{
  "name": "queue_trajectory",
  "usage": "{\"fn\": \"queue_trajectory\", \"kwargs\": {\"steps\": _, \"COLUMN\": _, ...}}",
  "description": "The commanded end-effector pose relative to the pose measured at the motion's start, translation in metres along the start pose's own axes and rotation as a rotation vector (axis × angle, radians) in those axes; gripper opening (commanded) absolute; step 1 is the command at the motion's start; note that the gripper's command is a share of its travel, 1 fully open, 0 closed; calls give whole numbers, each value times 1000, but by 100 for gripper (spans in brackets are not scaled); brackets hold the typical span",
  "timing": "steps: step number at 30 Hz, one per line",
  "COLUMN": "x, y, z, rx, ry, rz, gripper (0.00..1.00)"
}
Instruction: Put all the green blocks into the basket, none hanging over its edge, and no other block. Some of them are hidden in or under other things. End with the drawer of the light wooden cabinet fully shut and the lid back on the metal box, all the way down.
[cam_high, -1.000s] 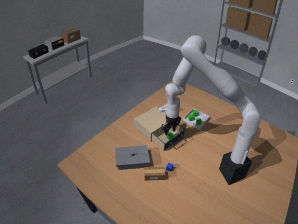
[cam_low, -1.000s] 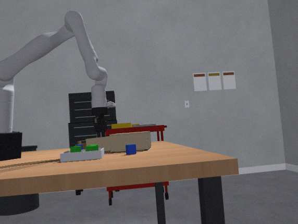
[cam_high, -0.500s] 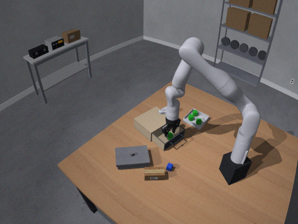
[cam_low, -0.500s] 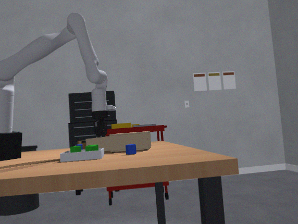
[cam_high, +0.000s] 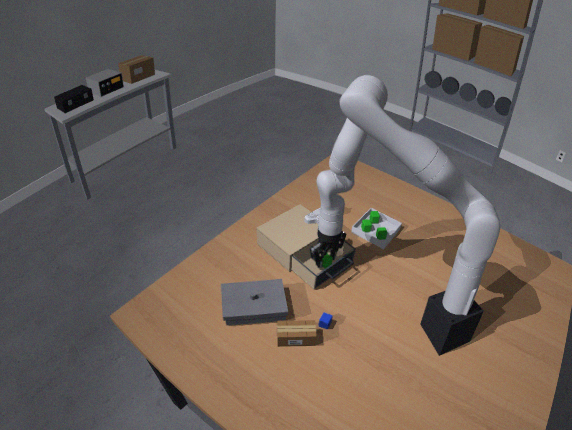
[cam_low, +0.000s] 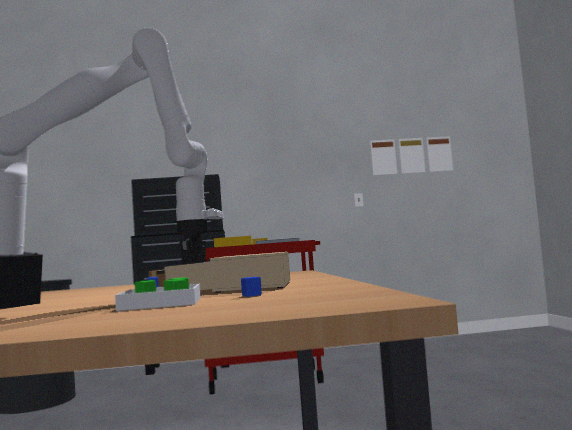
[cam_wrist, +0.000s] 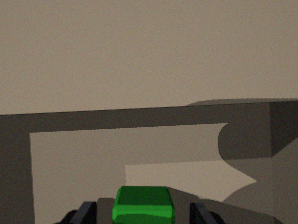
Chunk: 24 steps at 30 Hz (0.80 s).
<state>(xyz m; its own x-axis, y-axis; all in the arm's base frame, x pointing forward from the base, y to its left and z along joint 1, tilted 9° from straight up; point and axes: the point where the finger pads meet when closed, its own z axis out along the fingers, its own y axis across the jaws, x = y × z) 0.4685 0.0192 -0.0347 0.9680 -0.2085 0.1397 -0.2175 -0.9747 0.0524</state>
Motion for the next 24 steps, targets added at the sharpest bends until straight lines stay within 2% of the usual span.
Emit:
{"fn": "queue_trajectory", "kwargs": {"steps": 1, "x": 1, "y": 0, "z": 2, "rx": 1, "ry": 2, "rz": 0, "gripper": 63}}
{"fn": "queue_trajectory", "kwargs": {"steps": 24, "x": 1, "y": 0, "z": 5, "rx": 1, "ry": 2, "rz": 0, "gripper": 63}}
